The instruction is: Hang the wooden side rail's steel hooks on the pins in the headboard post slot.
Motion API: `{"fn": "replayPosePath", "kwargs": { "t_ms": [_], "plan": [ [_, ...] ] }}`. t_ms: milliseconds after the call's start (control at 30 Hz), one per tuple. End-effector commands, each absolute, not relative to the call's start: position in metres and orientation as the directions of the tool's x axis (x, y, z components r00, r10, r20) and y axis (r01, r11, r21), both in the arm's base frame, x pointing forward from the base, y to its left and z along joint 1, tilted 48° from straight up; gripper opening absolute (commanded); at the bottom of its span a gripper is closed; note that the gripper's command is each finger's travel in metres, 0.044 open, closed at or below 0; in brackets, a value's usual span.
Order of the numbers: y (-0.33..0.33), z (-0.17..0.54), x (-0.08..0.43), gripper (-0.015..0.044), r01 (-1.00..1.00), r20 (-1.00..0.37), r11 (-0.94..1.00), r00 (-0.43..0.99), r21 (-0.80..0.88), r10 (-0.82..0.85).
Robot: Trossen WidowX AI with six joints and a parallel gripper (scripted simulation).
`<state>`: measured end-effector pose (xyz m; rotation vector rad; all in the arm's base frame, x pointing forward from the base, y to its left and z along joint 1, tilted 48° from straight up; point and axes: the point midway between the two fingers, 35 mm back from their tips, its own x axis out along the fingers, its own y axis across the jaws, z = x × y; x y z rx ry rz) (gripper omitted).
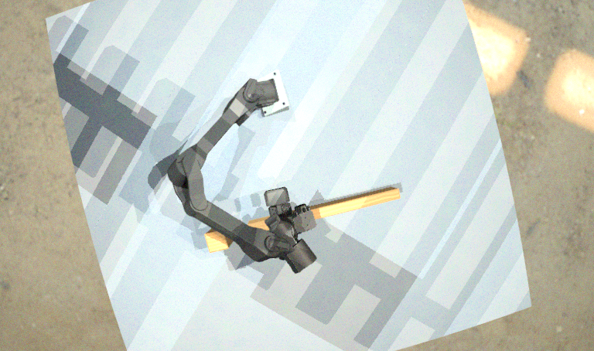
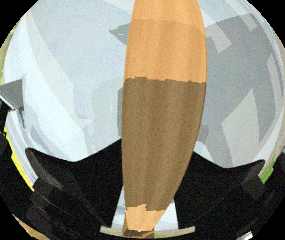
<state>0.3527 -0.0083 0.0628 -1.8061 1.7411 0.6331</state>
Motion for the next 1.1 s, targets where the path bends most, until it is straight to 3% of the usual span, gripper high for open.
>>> {"fn": "replayPosePath", "kwargs": {
  "t_ms": [0, 1067],
  "plan": [
    [-0.0057, 0.0688, 0.3547, 0.0, -0.997, -0.67, -0.023, 0.069, -0.077, -0.739],
    [-0.0085, 0.0711, 0.3542, 0.0, -0.997, -0.67, -0.023, 0.069, -0.077, -0.739]
  ]
}}
